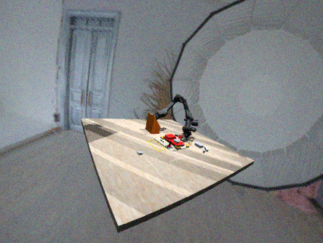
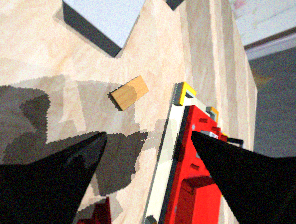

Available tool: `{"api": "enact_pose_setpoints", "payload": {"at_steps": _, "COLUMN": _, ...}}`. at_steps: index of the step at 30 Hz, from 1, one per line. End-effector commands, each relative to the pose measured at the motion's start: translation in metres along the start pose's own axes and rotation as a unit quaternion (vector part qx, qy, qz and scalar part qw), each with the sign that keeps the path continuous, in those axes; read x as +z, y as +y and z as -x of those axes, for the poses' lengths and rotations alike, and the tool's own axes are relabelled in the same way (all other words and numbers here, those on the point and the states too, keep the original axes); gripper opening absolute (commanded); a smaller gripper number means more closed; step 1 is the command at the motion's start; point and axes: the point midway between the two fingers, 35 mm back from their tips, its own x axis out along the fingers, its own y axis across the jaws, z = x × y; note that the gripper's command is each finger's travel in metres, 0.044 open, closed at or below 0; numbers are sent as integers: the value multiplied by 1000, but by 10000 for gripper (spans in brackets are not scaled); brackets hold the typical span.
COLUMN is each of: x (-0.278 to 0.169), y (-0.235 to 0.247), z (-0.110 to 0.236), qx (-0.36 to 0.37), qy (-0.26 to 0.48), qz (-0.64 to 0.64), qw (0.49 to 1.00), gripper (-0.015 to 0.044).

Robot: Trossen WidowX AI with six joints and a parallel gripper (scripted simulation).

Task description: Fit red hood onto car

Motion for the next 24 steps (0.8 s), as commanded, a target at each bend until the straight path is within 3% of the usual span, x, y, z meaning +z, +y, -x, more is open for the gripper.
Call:
{"api": "enact_pose_setpoints", "payload": {"at_steps": 1, "x": -19, "y": -28, "z": -9, "qx": -6, "qy": 57, "qz": -84, "qw": 995, "gripper": 440}}
{"api": "enact_pose_setpoints", "payload": {"at_steps": 7, "x": -48, "y": -71, "z": -13, "qx": -13, "qy": 143, "qz": -246, "qw": 959, "gripper": 440}}
{"api": "enact_pose_setpoints", "payload": {"at_steps": 12, "x": -71, "y": -99, "z": -8, "qx": -13, "qy": 204, "qz": -390, "qw": 898, "gripper": 440}}
{"api": "enact_pose_setpoints", "payload": {"at_steps": 18, "x": -93, "y": -122, "z": 3, "qx": -5, "qy": 258, "qz": -551, "qw": 794, "gripper": 440}}
{"api": "enact_pose_setpoints", "payload": {"at_steps": 24, "x": -107, "y": -138, "z": 19, "qx": 15, "qy": 295, "qz": -697, "qw": 654, "gripper": 440}}
